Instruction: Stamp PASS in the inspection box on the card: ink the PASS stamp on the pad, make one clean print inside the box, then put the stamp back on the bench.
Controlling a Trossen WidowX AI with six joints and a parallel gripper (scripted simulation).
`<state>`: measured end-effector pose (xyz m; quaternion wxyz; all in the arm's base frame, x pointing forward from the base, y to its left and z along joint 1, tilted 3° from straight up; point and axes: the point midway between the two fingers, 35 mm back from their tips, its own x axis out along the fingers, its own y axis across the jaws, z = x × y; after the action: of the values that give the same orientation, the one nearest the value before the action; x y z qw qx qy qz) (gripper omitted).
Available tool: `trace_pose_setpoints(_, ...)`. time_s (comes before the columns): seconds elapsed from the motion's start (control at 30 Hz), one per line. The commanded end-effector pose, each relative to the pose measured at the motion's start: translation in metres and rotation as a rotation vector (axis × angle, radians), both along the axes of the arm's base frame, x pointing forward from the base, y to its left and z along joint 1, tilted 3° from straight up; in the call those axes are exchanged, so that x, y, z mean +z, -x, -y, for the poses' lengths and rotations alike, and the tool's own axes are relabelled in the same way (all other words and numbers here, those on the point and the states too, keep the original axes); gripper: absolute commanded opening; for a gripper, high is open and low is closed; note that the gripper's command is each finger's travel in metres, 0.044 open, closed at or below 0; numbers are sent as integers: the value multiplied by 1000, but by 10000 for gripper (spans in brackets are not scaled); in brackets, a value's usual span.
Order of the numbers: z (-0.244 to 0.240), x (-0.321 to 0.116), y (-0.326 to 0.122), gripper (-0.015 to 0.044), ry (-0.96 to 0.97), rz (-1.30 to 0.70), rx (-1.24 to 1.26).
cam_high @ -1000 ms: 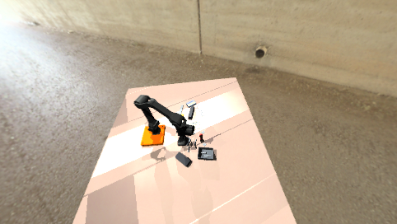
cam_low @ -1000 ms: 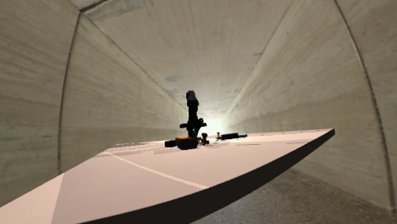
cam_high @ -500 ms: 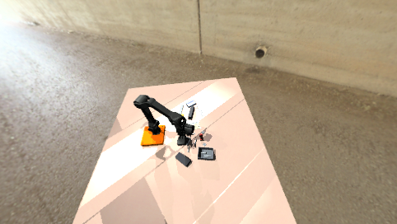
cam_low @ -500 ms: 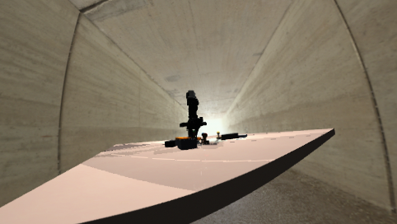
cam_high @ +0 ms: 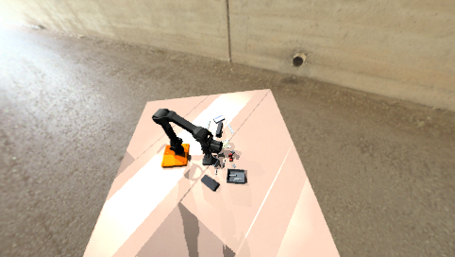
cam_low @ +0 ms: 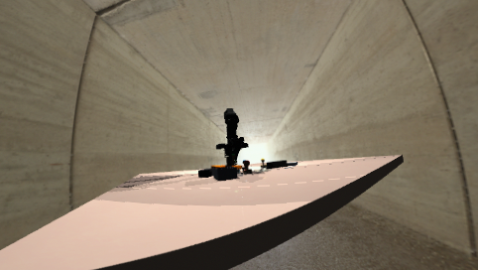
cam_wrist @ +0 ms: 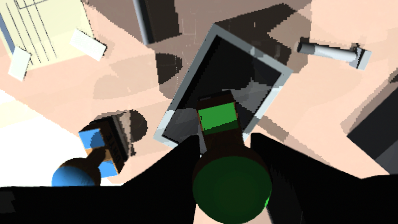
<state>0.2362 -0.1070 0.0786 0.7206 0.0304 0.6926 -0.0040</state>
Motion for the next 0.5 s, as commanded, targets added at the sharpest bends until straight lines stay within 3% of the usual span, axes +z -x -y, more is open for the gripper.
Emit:
trace_pose_setpoints(0.0,0,8,-1,0,2,11,6)
trace_pose_setpoints(0.47,-1,26,-2,0,2,11,6)
